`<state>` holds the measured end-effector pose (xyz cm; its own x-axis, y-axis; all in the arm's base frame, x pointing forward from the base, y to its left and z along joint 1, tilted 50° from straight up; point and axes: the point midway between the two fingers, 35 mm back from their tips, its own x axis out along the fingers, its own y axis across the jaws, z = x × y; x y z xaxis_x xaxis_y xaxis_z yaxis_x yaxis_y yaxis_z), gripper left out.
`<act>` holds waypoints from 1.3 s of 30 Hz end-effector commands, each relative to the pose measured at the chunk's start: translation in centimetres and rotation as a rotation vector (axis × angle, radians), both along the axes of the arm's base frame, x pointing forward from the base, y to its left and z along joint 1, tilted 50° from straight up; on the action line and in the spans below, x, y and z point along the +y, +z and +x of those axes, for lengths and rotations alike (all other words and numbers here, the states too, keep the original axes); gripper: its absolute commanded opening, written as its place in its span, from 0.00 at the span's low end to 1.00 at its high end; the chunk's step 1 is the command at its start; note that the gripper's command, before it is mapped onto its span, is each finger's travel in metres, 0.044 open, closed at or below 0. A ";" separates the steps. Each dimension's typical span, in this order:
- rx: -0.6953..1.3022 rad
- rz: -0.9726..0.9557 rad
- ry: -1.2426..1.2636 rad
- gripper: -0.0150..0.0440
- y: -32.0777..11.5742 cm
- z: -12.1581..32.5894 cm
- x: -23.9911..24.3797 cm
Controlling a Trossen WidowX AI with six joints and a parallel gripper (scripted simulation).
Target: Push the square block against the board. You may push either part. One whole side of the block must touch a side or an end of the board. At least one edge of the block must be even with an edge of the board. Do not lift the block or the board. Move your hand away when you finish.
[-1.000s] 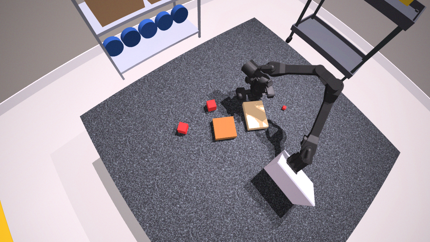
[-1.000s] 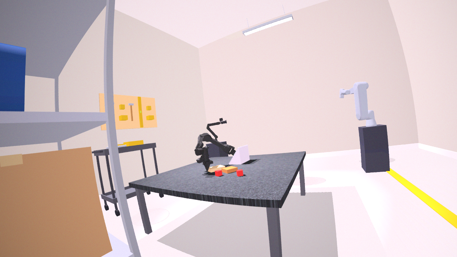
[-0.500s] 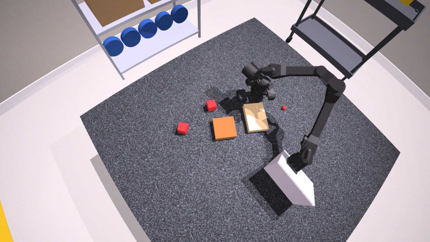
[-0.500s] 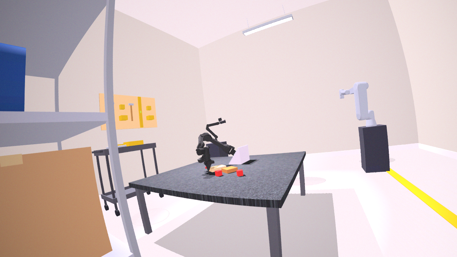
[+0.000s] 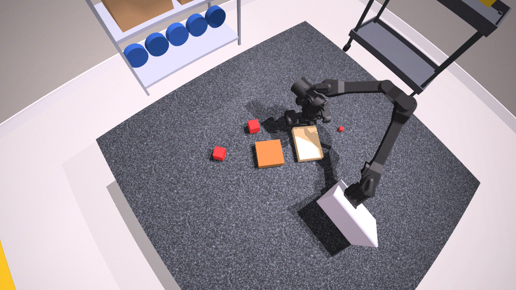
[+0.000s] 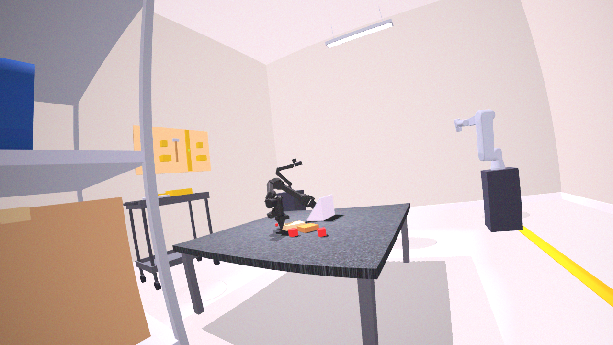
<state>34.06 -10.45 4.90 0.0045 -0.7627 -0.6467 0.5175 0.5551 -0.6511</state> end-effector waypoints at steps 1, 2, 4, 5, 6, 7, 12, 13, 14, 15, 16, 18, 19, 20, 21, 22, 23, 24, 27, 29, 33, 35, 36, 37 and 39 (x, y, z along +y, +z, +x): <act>0.012 0.004 -0.005 0.25 -0.5 -0.7 0.1; 0.012 0.004 -0.005 0.25 -0.5 -0.8 0.1; 0.012 0.004 -0.005 0.25 -0.6 -0.9 0.2; 0.012 0.004 -0.005 0.25 -0.6 -0.9 0.2; 0.012 0.004 -0.005 0.25 -0.6 -0.9 0.1; 0.012 0.004 -0.005 0.25 -0.5 -0.8 0.1; 0.012 0.004 -0.005 0.25 -0.3 -0.1 -0.1; 0.012 0.004 -0.005 0.25 -0.2 0.0 -0.1; 0.012 0.004 -0.005 0.25 -0.1 0.1 -0.2; 0.011 0.004 -0.005 0.25 -0.1 0.3 -0.2; 0.011 0.004 -0.005 0.25 0.0 0.4 -0.3; 0.011 0.004 -0.005 0.25 0.1 0.7 -0.4; 0.011 0.004 -0.005 0.25 0.2 0.9 -0.5; 0.011 0.004 -0.005 0.25 0.2 1.0 -0.5; 0.011 0.004 -0.005 0.25 0.3 1.1 -0.6; 0.011 0.004 -0.005 0.25 0.4 1.3 -0.6; 0.011 0.004 -0.005 0.25 0.4 1.4 -0.7; 0.011 0.004 -0.005 0.25 0.5 1.6 -0.7; 0.011 0.004 -0.005 0.25 0.7 2.0 -0.9; 0.010 0.004 -0.005 0.25 0.8 2.2 -1.0; 0.010 0.004 -0.005 0.25 1.1 2.8 -1.3; 0.010 0.004 -0.005 0.25 1.2 3.0 -1.4; 0.010 0.004 -0.005 0.25 1.3 3.2 -1.4; 0.010 0.003 -0.005 0.25 1.3 3.3 -1.5; 0.010 0.003 -0.005 0.25 1.5 3.5 -1.6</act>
